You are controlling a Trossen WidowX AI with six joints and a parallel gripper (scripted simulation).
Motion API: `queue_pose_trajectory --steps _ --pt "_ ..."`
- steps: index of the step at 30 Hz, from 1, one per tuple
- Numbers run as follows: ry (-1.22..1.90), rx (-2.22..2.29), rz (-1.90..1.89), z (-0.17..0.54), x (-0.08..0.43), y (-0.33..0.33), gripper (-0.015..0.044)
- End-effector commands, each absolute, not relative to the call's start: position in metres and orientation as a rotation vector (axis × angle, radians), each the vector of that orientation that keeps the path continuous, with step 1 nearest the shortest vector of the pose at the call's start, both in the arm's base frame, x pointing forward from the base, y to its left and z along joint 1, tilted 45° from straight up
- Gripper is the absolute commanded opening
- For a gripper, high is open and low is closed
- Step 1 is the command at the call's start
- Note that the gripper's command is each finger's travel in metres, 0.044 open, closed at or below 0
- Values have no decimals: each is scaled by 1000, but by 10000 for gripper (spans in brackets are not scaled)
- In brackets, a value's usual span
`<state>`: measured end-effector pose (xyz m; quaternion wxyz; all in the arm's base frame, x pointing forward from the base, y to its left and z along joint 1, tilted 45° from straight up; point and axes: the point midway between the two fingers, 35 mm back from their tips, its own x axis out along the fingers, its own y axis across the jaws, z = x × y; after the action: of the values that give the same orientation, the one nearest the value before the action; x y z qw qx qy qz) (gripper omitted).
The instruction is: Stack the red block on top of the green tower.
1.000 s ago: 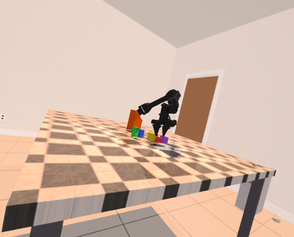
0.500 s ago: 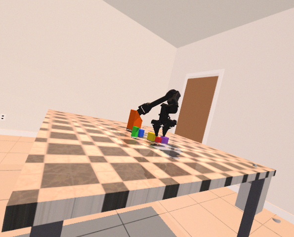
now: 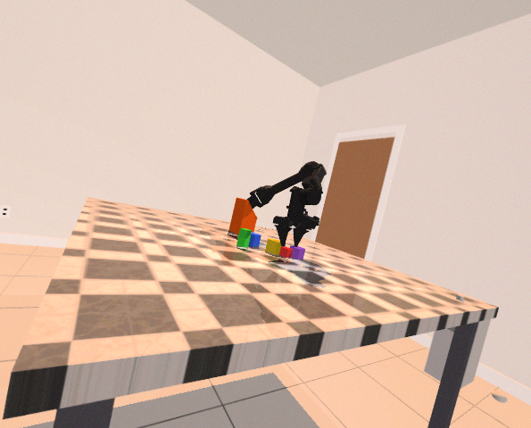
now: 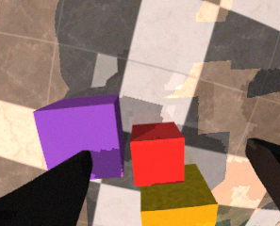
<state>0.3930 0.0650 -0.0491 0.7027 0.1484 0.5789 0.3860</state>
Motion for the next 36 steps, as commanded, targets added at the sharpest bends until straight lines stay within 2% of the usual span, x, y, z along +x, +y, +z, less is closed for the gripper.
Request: queue_pose_trajectory --steps 1,25,26,31,36 --pt "1339 303 896 -65 384 89 440" --pt "1339 303 896 -65 384 89 440" --pt "1285 330 859 -48 394 64 440" --pt "1286 327 856 -18 396 33 440" --pt "1286 327 857 -7 396 23 440"
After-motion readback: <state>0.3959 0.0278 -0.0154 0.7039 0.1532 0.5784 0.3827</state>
